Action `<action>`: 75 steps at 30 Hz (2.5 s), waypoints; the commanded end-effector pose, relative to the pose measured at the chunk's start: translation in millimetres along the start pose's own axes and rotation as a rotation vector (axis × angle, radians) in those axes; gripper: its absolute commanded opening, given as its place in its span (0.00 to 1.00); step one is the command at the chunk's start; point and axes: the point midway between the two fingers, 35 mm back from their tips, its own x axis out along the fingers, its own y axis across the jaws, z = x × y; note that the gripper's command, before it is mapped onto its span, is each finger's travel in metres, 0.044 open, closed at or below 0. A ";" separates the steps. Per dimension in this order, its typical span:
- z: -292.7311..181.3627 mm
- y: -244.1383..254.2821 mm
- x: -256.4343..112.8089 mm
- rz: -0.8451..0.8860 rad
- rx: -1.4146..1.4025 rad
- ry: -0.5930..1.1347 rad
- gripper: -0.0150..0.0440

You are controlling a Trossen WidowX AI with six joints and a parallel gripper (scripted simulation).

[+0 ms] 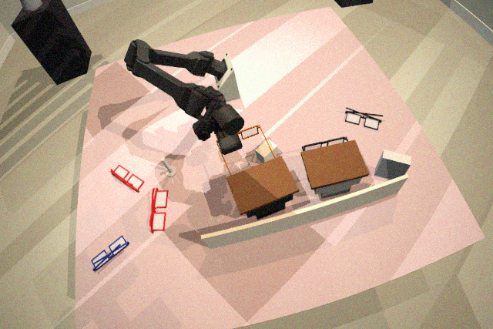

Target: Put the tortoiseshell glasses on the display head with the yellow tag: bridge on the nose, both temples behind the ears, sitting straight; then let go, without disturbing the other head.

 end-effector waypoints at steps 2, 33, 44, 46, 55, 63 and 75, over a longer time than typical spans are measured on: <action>-0.7 6.5 1.2 -0.004 -0.009 -0.006 0.25; -0.5 50.9 -0.1 -0.003 -0.007 -0.006 0.25; -0.4 66.7 -0.5 0.003 -0.006 -0.006 0.25; -0.4 69.4 -0.5 0.004 -0.006 -0.006 0.25; -0.3 81.9 -0.5 0.004 -0.006 -0.006 0.25; -0.2 93.0 0.0 0.005 -0.005 -0.006 0.25; -0.1 108.2 0.6 0.005 -0.005 -0.006 0.25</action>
